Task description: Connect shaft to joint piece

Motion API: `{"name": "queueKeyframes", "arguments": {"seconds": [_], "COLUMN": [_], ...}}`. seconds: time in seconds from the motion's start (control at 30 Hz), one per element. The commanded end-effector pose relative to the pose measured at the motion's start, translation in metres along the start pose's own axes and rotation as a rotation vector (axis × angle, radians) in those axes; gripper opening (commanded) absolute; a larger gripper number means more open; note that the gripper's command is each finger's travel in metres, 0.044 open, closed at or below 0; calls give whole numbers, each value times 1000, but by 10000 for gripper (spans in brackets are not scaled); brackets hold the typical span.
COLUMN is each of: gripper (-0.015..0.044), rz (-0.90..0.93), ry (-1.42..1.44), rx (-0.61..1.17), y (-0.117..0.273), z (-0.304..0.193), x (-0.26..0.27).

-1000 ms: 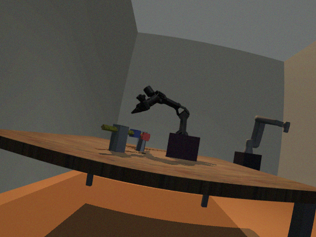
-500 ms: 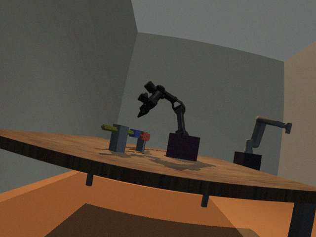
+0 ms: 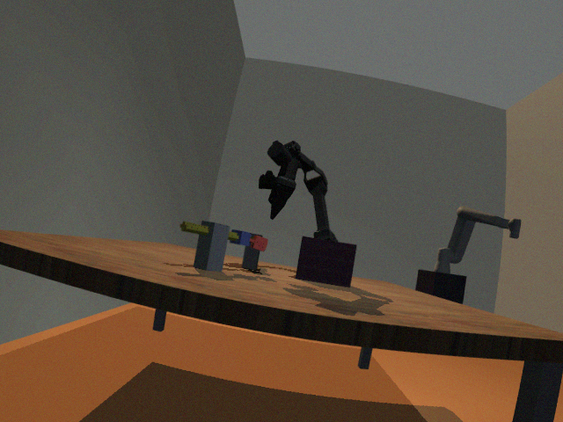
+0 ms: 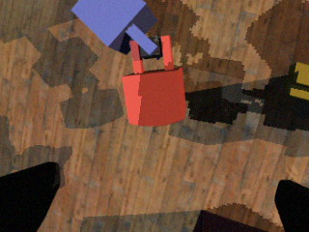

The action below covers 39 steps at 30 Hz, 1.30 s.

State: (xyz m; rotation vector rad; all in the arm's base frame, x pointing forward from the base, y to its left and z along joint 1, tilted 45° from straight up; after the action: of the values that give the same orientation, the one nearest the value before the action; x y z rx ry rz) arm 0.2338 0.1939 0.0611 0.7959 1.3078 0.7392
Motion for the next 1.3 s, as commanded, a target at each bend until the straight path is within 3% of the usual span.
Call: {"name": "queueKeyframes", "arguments": {"seconds": [0.0, 0.2, 0.43, 0.9, 1.27], "gripper": [440, 440, 440, 440, 440], "rz": [-84, -201, -197, -139, -138], "ry": [-65, -144, -128, 189, 192], "rx": [60, 104, 99, -22, -24], "y": [-4, -6, -7, -23, -45], "z": [-20, -43, -44, -54, -55], "x": [8, 14, 14, 8, 6]}}
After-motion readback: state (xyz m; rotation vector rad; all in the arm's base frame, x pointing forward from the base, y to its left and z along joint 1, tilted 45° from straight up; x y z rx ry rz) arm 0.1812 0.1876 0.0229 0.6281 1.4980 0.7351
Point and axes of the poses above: the point midway between the two fingers, 35 mm back from their tips, its own y axis back along the fingers, its own x axis across the jaws, z = x × y, the point moved 3 cm from there along y, back along the fingers, and after that the axes turned 10 degrees about -y, right-handed, at the moved point
